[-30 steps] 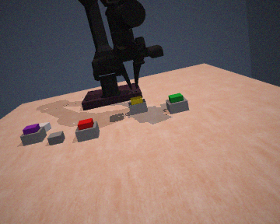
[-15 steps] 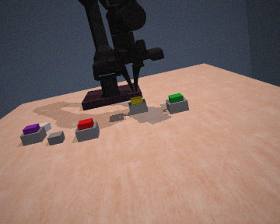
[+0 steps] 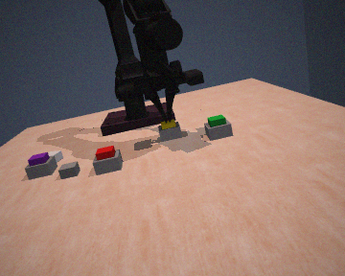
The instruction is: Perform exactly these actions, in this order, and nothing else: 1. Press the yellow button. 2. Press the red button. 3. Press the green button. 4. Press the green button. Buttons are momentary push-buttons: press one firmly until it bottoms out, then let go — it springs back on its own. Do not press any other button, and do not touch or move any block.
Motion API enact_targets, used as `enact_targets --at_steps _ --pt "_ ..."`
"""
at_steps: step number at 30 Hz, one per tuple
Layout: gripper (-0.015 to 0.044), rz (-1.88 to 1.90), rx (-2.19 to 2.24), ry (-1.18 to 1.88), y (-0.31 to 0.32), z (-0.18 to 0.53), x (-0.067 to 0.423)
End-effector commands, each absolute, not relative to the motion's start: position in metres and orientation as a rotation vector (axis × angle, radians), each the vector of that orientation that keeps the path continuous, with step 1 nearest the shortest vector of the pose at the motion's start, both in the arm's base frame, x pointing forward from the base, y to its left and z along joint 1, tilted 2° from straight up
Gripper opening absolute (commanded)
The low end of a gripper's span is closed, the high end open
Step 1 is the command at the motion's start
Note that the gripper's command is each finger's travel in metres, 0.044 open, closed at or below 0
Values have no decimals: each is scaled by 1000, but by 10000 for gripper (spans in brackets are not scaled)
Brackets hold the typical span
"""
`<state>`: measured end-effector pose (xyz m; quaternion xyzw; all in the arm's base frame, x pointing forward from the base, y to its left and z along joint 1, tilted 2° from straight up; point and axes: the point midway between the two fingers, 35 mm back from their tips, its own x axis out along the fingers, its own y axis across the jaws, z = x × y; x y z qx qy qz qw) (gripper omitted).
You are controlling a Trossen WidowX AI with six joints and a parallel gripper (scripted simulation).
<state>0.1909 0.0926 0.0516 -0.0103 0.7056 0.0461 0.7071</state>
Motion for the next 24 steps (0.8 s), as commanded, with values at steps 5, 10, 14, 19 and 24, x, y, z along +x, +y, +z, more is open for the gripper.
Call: enact_targets --at_steps 5,10,14,19,24 --pt "20 95 -22 1567 92 47 191" --pt "20 95 -22 1567 92 47 191" --pt "20 95 -22 1567 92 47 191" --pt "20 95 -22 1567 92 47 191" --pt "20 95 -22 1567 91 80 191"
